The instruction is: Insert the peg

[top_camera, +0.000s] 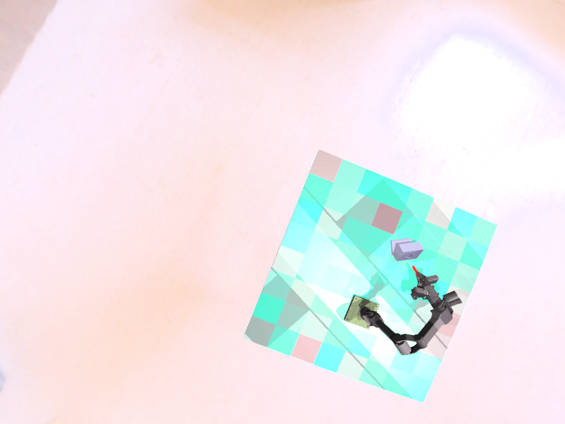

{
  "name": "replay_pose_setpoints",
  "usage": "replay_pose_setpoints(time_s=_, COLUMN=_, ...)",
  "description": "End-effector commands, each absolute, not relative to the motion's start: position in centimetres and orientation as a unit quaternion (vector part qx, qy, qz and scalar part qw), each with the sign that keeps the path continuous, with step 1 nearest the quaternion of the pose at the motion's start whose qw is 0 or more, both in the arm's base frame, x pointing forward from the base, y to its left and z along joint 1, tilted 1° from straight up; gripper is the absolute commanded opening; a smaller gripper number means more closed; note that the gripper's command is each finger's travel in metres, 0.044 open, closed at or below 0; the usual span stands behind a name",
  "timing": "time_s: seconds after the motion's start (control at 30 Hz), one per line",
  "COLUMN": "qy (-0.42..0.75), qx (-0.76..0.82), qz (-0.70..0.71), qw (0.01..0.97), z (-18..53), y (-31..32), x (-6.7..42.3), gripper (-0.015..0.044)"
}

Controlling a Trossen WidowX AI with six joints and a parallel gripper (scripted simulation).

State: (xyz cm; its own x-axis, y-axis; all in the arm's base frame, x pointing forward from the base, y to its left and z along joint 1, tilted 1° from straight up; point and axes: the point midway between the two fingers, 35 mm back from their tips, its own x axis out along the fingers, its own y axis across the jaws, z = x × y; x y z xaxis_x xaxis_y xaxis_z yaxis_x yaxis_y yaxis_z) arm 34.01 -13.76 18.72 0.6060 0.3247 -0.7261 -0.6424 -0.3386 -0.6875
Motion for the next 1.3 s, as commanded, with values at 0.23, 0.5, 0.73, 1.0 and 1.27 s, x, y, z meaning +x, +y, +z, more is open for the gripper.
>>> replay_pose_setpoints(time_s=0.23, qy=0.108, qx=-0.704, qz=0.415, qw=0.566, z=18.8, y=-14.6, x=33.9, gripper=0.0000)
replay_pose_setpoints(time_s=0.5, qy=0.108, qx=-0.706, qz=0.409, qw=0.567, z=17.8, y=-14.6, x=34.8, gripper=0.0000)
replay_pose_setpoints(time_s=0.73, qy=0.107, qx=-0.709, qz=0.404, qw=0.569, z=17.0, y=-14.5, x=35.6, gripper=0.0000)
replay_pose_setpoints(time_s=1.0, qy=0.105, qx=-0.711, qz=0.397, qw=0.571, z=16.0, y=-14.3, x=36.5, gripper=0.0000)
replay_pose_setpoints(time_s=1.27, qy=0.102, qx=-0.715, qz=0.395, qw=0.567, z=15.5, y=-14.2, x=36.8, gripper=0.0000)
